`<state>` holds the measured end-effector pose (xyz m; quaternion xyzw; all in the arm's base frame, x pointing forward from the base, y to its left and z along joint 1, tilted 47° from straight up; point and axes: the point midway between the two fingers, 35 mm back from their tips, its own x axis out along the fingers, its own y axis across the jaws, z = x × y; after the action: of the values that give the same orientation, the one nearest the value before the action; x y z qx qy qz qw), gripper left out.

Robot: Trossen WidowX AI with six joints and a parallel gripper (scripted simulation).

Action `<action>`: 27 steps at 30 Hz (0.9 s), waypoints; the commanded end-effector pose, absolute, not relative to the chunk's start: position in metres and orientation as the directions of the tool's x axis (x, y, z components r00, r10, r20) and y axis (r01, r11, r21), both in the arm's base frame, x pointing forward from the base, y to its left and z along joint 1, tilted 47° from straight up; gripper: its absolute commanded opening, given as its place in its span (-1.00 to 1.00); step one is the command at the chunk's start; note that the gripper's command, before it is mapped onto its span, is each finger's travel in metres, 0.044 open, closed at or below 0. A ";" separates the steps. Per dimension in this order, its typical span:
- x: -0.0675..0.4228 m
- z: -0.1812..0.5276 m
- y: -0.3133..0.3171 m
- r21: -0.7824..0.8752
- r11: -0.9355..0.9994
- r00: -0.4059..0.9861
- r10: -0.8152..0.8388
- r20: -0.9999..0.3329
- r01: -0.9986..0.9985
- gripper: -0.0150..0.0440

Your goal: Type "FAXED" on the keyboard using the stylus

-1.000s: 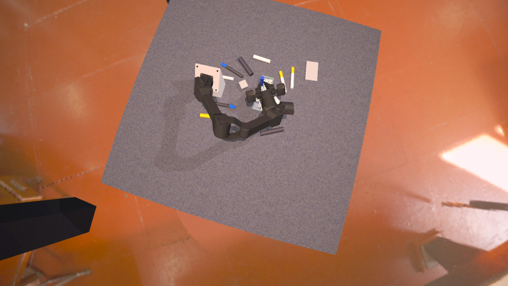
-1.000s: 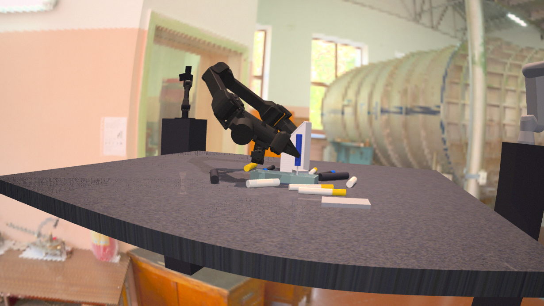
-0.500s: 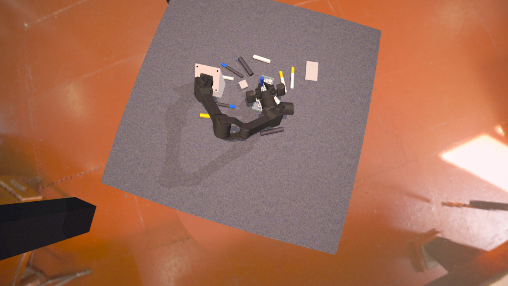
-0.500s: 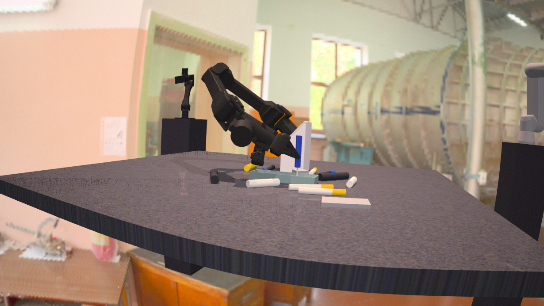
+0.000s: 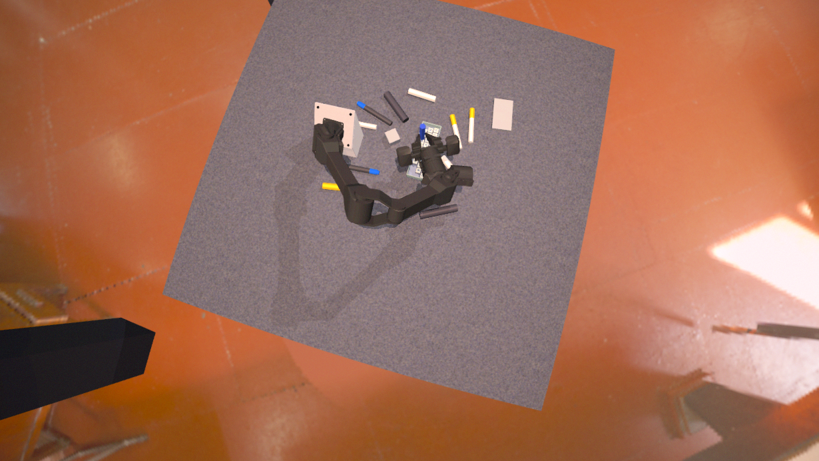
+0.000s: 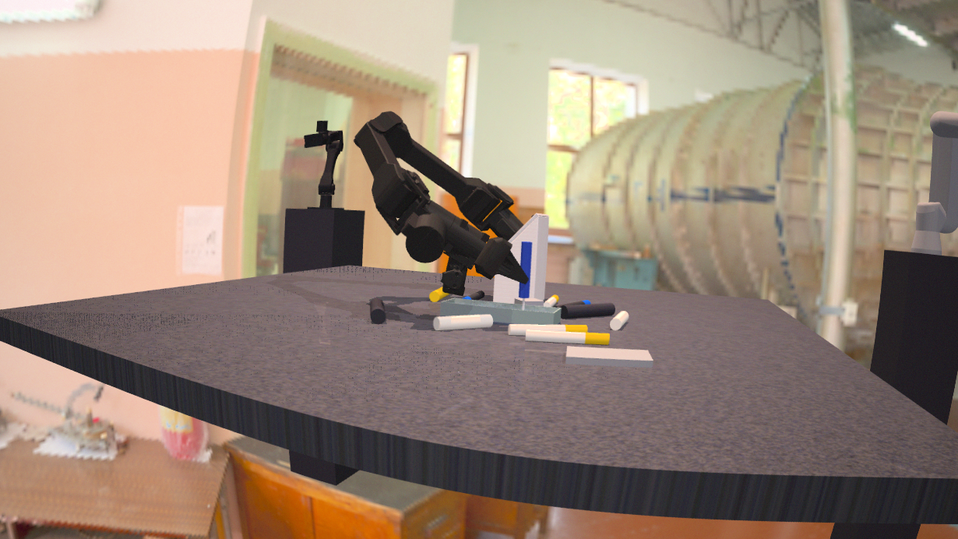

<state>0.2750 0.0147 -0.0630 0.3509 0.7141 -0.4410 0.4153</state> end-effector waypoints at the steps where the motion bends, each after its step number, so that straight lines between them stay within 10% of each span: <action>1: 0.275 -0.062 0.014 -0.338 0.366 -0.408 0.129 -0.904 0.867 -0.22; 27: 0.275 -0.039 0.041 -0.332 0.378 -0.402 0.124 -0.907 0.864 -0.22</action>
<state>0.2747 0.0415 -0.0390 0.3461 0.7141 -0.4376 0.4229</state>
